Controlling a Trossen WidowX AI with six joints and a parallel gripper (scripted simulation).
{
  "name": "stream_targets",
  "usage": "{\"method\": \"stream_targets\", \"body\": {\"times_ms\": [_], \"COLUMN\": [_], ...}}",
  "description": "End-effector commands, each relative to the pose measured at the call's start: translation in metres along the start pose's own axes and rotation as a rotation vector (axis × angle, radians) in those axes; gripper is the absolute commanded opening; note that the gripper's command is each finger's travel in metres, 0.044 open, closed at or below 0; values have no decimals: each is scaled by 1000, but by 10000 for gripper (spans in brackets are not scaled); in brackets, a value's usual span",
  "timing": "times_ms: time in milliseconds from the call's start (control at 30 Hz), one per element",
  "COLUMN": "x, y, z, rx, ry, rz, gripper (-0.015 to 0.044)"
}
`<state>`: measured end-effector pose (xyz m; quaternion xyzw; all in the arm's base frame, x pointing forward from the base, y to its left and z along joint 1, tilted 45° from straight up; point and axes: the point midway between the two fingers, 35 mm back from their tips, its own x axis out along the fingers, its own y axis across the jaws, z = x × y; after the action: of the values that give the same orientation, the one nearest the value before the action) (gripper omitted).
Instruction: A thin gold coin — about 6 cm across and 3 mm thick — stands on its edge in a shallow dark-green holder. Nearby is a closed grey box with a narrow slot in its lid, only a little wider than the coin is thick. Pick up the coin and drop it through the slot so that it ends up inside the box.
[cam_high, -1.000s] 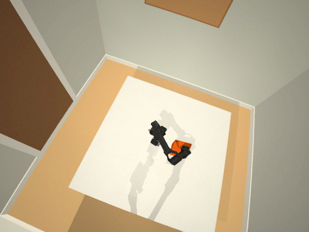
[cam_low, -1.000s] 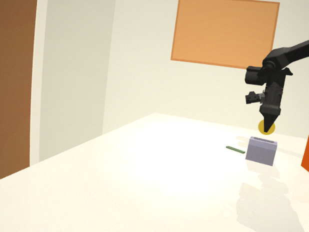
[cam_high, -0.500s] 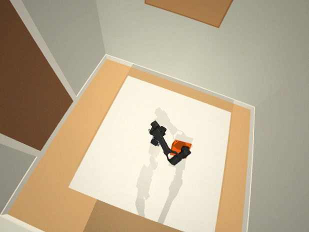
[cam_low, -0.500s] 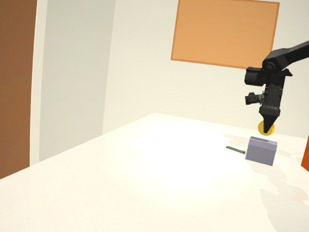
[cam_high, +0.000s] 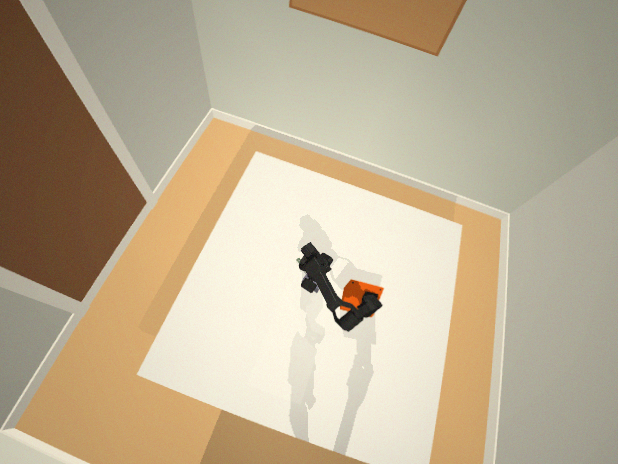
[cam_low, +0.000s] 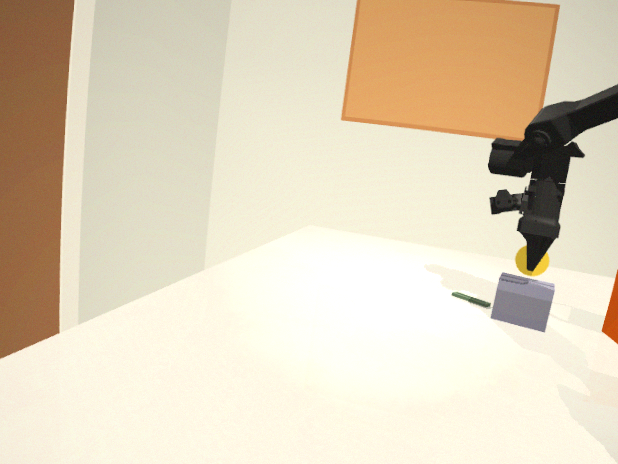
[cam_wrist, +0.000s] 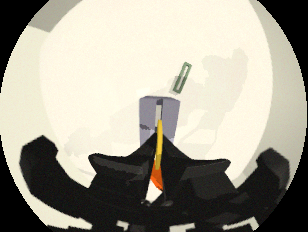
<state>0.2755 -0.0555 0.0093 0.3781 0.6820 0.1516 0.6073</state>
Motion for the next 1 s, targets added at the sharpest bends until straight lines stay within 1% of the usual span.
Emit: {"method": "stream_targets", "body": {"times_ms": [0, 400, 600, 900, 967], "x": [3, 8, 6, 6, 3], "y": [0, 0, 0, 0, 0], "z": [-1, -1, 0, 0, 0], "rx": [6, 6, 0, 0, 1], "ry": [0, 0, 0, 0, 0], "rz": [6, 6, 0, 0, 0], "gripper": [0, 0, 157, 161, 213]}}
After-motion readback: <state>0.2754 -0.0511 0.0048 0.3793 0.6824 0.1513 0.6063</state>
